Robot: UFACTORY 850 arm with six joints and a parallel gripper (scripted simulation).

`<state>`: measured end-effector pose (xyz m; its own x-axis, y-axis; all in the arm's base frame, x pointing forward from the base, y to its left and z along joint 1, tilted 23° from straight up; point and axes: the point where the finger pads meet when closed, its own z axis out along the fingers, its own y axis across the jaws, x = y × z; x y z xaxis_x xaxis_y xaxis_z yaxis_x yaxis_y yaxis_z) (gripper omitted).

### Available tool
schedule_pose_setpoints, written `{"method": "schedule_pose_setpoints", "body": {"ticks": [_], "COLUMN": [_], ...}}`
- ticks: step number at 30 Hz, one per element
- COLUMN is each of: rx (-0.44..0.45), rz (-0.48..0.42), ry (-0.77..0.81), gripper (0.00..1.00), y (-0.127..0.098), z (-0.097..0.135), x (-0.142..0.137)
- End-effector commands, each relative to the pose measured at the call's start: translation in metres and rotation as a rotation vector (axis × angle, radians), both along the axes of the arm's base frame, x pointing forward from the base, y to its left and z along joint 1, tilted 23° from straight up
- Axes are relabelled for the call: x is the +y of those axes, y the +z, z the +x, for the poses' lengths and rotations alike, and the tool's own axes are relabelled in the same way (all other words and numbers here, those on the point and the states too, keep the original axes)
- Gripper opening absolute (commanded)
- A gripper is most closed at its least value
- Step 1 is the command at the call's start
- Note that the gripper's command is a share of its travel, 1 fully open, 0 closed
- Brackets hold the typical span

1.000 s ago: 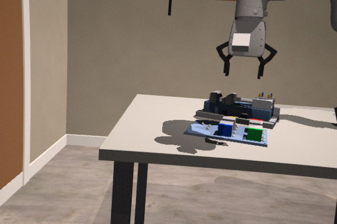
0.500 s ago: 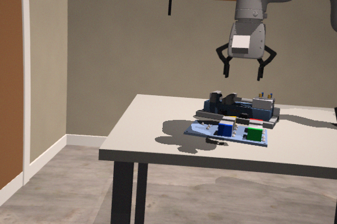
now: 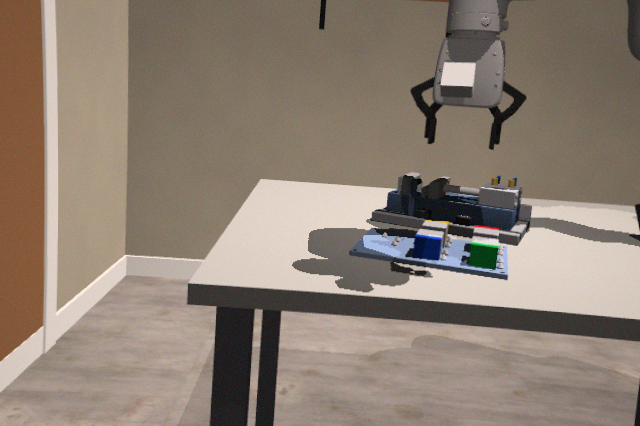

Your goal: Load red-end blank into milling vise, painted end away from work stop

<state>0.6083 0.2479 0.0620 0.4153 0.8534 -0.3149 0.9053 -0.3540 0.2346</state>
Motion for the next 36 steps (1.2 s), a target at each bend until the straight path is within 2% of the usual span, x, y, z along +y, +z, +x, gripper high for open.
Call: {"method": "schedule_pose_setpoints", "body": {"ticks": [1,31,36], "rx": [-0.002,-0.002,-0.002], "rz": [0.001,0.001,0.001], "ry": [0.0,0.0,0.0], "gripper": [1.0,1.0,1.0], "y": [0.002,0.007,0.017], "z": [0.001,0.0,-0.013], "x": [0.001,0.003,-0.022]}}
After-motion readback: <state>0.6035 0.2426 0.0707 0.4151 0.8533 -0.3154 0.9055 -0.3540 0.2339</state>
